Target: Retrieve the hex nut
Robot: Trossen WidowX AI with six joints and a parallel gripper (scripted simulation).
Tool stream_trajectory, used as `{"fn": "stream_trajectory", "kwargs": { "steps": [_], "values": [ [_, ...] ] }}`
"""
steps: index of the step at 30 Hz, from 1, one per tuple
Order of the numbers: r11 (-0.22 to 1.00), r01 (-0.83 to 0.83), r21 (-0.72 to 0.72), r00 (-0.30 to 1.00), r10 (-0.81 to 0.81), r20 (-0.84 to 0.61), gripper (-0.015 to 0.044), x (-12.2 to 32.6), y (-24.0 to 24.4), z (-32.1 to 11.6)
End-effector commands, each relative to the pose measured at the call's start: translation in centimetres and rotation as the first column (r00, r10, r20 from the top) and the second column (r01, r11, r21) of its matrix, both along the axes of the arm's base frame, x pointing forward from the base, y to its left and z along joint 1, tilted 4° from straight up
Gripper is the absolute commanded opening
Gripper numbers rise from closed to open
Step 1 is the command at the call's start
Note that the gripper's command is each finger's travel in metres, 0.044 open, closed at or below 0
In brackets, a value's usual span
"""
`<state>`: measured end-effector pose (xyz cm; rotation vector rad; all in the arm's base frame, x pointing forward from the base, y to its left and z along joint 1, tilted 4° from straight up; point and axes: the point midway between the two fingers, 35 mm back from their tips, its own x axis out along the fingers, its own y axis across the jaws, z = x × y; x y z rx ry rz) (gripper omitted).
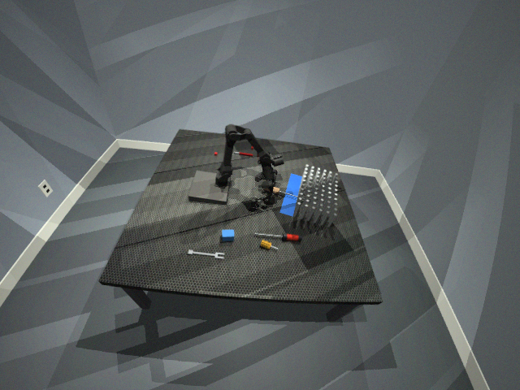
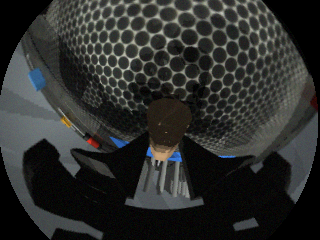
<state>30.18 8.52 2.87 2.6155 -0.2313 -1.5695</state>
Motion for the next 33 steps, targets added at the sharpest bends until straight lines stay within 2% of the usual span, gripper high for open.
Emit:
{"fn": "stream_trajectory", "kwargs": {
  "steps": [1, 33],
  "values": [
    [1.0, 0.002, 0.0, 1.0, -0.002, 0.0, 0.0, -0.5, 0.0, 0.0],
    [1.0, 0.002, 0.0, 1.0, -0.002, -0.002, 0.0, -2.9, 0.2, -0.2]
  ]
}}
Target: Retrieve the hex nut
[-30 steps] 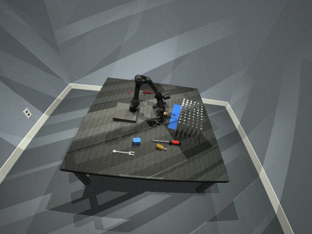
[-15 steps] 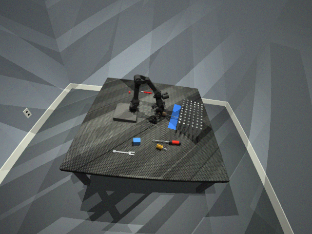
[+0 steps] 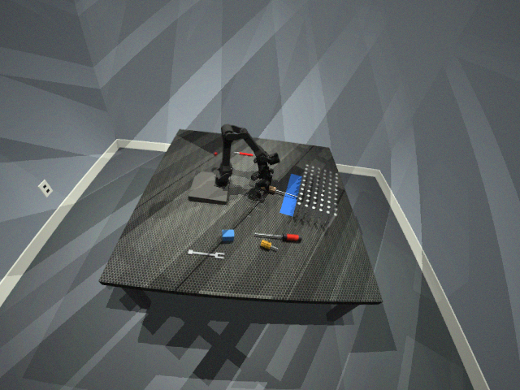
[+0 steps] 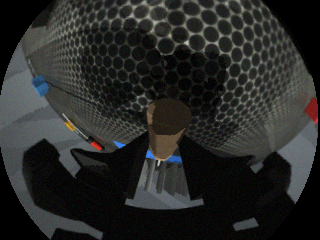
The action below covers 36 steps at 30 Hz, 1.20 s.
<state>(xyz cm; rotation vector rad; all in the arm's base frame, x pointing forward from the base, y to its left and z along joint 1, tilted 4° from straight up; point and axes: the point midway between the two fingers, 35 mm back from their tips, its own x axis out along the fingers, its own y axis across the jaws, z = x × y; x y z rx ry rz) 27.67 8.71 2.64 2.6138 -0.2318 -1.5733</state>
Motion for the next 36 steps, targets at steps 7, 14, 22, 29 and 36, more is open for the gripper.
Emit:
{"fn": "stream_trajectory", "kwargs": {
  "steps": [7, 14, 22, 29, 36],
  "values": [
    [1.0, 0.001, 0.0, 1.0, -0.001, 0.0, 0.0, -1.0, 0.1, 0.0],
    [1.0, 0.001, 0.0, 1.0, -0.001, -0.001, 0.0, -1.6, 0.1, -0.1],
    [1.0, 0.001, 0.0, 1.0, -0.001, -0.002, 0.0, -2.3, 0.2, -0.1],
    [1.0, 0.001, 0.0, 1.0, -0.001, -0.002, 0.0, -2.8, 0.2, -0.2],
    [1.0, 0.001, 0.001, 1.0, -0.001, -0.003, 0.0, -3.4, 0.2, -0.2]
  ]
}}
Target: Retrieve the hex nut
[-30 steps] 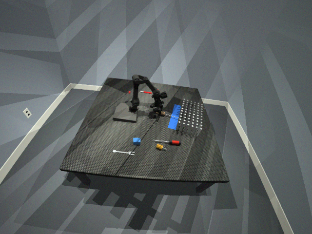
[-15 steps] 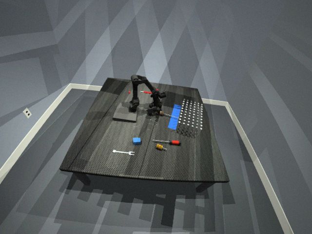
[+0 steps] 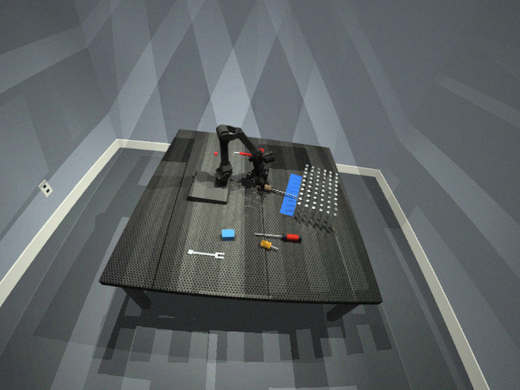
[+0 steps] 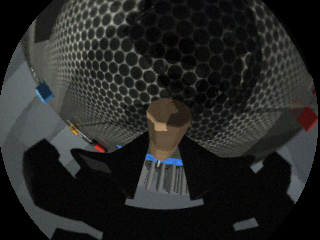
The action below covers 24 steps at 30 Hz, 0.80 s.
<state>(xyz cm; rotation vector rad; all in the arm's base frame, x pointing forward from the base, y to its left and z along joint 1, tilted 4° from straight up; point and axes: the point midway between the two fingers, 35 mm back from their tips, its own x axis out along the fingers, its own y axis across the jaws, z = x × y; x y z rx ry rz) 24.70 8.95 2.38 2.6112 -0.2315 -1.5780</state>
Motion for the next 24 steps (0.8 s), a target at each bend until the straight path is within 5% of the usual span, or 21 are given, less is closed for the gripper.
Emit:
{"fn": "stream_trajectory", "kwargs": {
  "steps": [1, 24],
  "values": [
    [1.0, 0.001, 0.0, 1.0, -0.001, 0.001, 0.0, -0.4, 0.0, 0.0],
    [1.0, 0.002, 0.001, 1.0, -0.002, 0.002, 0.0, -0.1, 0.1, 1.7]
  ]
}}
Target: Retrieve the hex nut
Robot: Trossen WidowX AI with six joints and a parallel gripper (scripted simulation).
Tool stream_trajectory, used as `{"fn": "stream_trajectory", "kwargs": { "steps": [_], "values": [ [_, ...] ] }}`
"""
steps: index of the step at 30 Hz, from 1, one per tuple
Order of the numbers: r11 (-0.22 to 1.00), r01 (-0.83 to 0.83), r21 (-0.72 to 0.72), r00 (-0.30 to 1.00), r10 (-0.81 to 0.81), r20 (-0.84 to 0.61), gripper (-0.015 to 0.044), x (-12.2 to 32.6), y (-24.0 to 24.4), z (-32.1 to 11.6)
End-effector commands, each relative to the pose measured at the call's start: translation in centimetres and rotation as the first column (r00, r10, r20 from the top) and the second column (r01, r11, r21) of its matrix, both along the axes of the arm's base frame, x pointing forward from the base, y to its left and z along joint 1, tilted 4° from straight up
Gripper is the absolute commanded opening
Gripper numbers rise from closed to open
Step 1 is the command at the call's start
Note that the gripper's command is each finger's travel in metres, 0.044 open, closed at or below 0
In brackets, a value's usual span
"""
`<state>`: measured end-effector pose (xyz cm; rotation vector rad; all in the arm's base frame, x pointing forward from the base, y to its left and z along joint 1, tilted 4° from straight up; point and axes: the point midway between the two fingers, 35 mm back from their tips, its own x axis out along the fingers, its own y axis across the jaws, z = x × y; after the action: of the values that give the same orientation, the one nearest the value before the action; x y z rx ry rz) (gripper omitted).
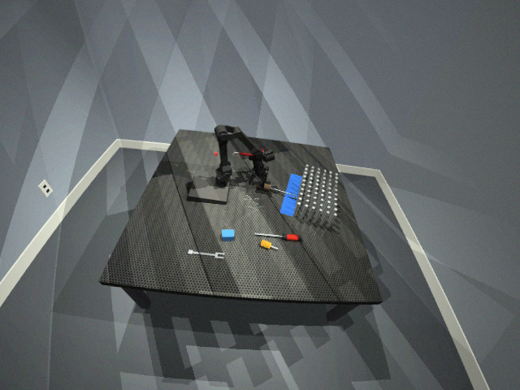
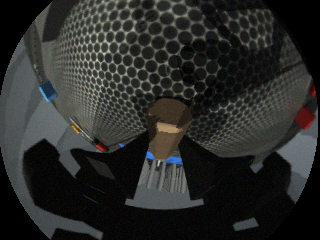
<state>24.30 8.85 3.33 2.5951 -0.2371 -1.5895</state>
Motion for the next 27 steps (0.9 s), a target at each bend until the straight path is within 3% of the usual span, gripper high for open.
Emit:
{"fn": "stream_trajectory", "kwargs": {
  "steps": [1, 11, 21, 27],
  "values": [
    [1.0, 0.001, 0.009, 1.0, -0.002, 0.014, 0.0, 0.3, 0.2, 0.8],
    [1.0, 0.0, 0.01, 1.0, 0.0, 0.015, 0.0, 0.2, 0.2, 1.3],
    [1.0, 0.001, 0.01, 1.0, -0.001, 0.012, 0.0, -3.7, 0.4, 1.7],
    [1.0, 0.002, 0.01, 1.0, -0.002, 0.012, 0.0, -3.8, 0.5, 2.5]
  ]
}}
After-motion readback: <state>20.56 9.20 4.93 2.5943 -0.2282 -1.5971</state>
